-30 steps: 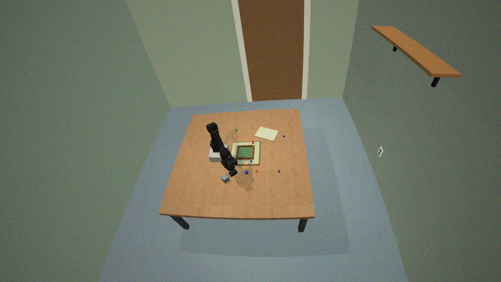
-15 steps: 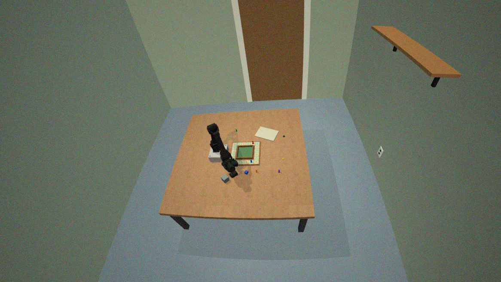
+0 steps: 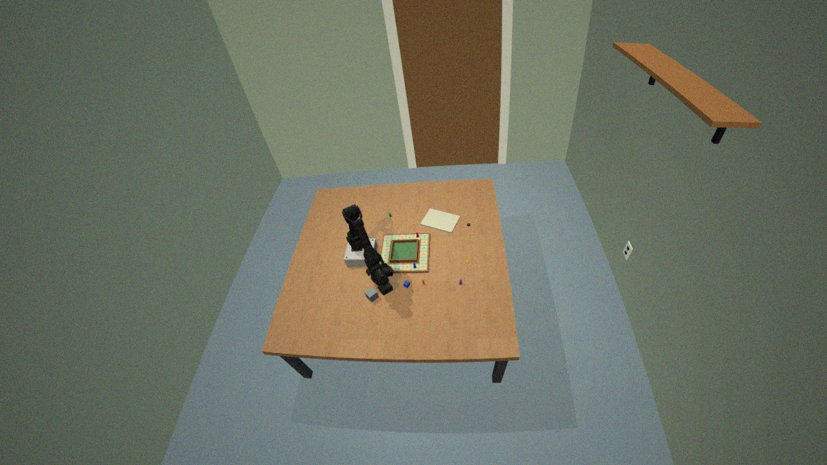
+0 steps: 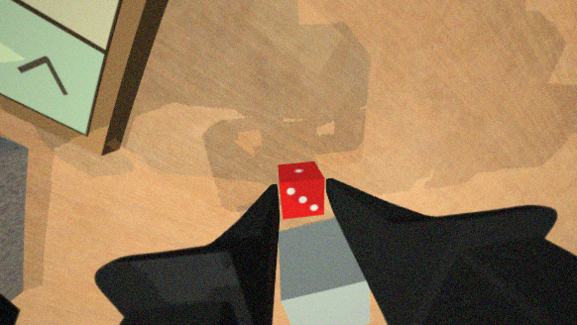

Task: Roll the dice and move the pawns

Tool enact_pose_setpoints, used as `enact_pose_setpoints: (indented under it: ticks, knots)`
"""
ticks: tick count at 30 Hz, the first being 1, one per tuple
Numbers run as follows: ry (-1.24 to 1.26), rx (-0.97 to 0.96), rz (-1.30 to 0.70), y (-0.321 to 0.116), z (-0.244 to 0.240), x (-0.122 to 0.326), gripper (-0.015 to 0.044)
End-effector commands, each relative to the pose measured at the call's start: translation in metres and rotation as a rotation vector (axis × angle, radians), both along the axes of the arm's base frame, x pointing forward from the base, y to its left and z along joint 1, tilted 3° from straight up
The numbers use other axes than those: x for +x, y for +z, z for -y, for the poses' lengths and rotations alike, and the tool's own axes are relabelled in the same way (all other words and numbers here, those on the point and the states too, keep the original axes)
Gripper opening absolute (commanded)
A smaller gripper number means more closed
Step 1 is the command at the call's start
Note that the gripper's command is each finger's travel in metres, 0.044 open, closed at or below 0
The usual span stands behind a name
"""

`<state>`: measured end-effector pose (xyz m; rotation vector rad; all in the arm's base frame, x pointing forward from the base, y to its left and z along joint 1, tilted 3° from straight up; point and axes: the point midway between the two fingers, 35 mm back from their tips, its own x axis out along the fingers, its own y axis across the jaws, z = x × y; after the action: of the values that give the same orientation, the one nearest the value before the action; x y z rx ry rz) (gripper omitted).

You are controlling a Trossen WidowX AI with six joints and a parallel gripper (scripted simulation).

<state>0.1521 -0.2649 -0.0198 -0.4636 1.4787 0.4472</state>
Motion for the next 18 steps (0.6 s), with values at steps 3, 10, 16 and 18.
enact_pose_setpoints:
  ticks: [3,10,16,18]
  knots:
    - [-0.004,0.006,0.003,-0.002,-0.002,0.0,0.011]
    - [-0.004,0.006,0.003,0.003,-0.001,0.0,0.0005]
    - [-0.004,0.005,0.003,0.047,0.003,0.0,0.0]
    - [-0.004,0.005,0.003,0.062,0.003,-0.001,0.0]
